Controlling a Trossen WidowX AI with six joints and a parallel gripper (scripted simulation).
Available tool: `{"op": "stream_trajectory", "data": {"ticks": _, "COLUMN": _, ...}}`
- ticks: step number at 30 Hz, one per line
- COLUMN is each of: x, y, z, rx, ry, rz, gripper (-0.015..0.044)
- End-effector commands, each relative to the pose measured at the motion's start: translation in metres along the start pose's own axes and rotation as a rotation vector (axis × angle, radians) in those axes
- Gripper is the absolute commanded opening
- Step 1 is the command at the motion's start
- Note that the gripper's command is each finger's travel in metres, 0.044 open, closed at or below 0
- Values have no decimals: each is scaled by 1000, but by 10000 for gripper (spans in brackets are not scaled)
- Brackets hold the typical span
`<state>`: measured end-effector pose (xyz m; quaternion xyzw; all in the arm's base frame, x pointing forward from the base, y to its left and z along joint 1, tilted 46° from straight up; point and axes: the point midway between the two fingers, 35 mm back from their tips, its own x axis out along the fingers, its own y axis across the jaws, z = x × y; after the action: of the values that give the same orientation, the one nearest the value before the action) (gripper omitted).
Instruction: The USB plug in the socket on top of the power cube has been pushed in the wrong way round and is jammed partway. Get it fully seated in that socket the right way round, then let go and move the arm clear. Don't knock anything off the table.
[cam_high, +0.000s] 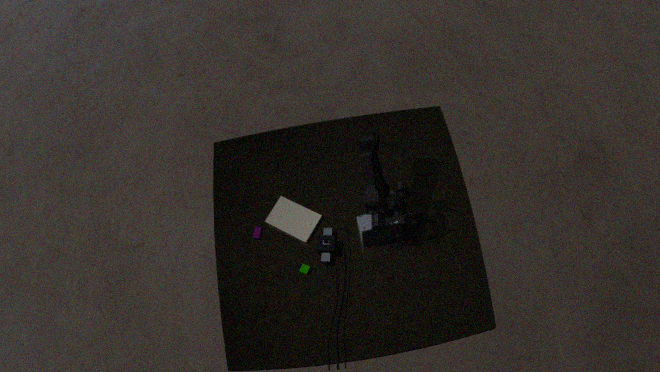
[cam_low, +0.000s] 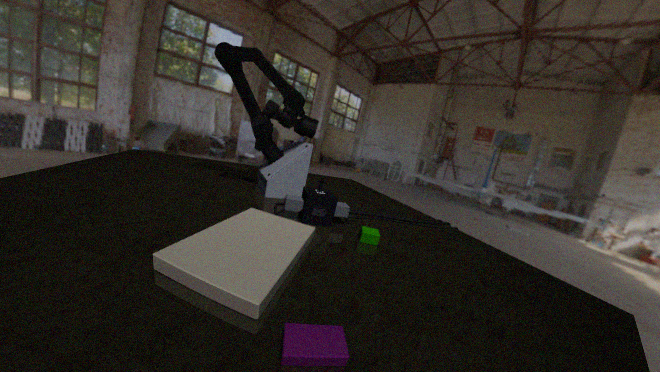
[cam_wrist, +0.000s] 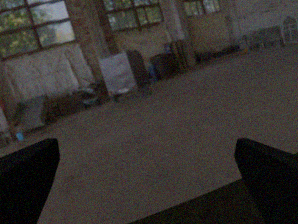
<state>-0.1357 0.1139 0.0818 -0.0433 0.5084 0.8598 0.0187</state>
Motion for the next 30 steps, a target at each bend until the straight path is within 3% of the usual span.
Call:
{"op": "stream_trajectory", "data": {"ticks": 1, "x": -1, "y": -2, "z": 0, "rx": 3, "ry": 10, "rz": -4, "gripper": 426}}
{"op": "stream_trajectory", "data": {"ticks": 7, "x": -47, "y": -56, "z": -2, "rx": 142, "ry": 330, "rz": -219, "gripper": 440}}
{"op": "stream_trajectory", "data": {"ticks": 11, "x": -109, "y": -97, "z": -5, "rx": 283, "ry": 546, "rz": -470, "gripper": 440}}
{"op": "stream_trajectory", "data": {"ticks": 18, "x": -206, "y": -132, "z": -7, "rx": 470, "ry": 755, "rz": -809, "gripper": 440}}
{"op": "stream_trajectory", "data": {"ticks": 23, "x": -290, "y": -145, "z": -14, "rx": 640, "ry": 876, "rz": -1086, "gripper": 440}}
{"op": "stream_trajectory", "data": {"ticks": 28, "x": -377, "y": -121, "z": -23, "rx": 913, "ry": 1009, "rz": -1398, "gripper": 440}}
{"op": "stream_trajectory", "data": {"ticks": 30, "x": -392, "y": -114, "z": -24, "rx": 958, "ry": 1030, "rz": -1453, "gripper": 440}}
